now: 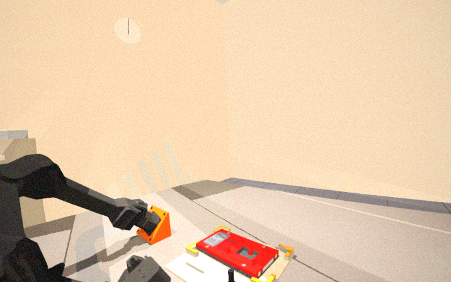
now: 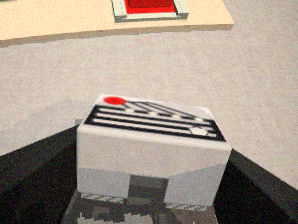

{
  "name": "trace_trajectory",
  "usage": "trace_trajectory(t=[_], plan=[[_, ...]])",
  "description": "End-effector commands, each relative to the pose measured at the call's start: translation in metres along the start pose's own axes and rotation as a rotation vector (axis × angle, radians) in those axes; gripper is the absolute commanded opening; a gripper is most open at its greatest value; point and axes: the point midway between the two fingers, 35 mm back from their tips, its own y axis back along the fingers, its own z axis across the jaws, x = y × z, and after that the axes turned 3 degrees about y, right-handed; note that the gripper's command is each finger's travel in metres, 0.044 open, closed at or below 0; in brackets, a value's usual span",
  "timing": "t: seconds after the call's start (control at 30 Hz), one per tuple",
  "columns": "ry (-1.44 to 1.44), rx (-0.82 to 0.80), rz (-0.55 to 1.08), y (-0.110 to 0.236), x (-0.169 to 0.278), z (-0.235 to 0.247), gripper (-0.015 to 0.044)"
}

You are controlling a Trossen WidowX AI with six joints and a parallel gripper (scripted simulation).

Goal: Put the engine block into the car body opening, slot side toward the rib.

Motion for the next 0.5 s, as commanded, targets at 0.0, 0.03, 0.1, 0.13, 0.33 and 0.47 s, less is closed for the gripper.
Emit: trace_trajectory(t=[0.0, 0.03, 0.1, 0.13, 0.33, 0.47], plan=[[0.0, 0.0, 0.002, 0.0002, 0.0003, 0.0, 0.0131], [0.0, 0.0, 0.002, 0.0002, 0.0003, 0.0, 0.0157], [0.0, 0.0, 0.002, 0.0002, 0.0003, 0.0, 0.021], [0.0, 0.0, 0.002, 0.0002, 0.0003, 0.0, 0.0236], [0.0, 0.0, 0.002, 0.0002, 0.0003, 0.0, 0.0394], [0.0, 0.0, 0.002, 0.0002, 0.0003, 0.0, 0.044]])
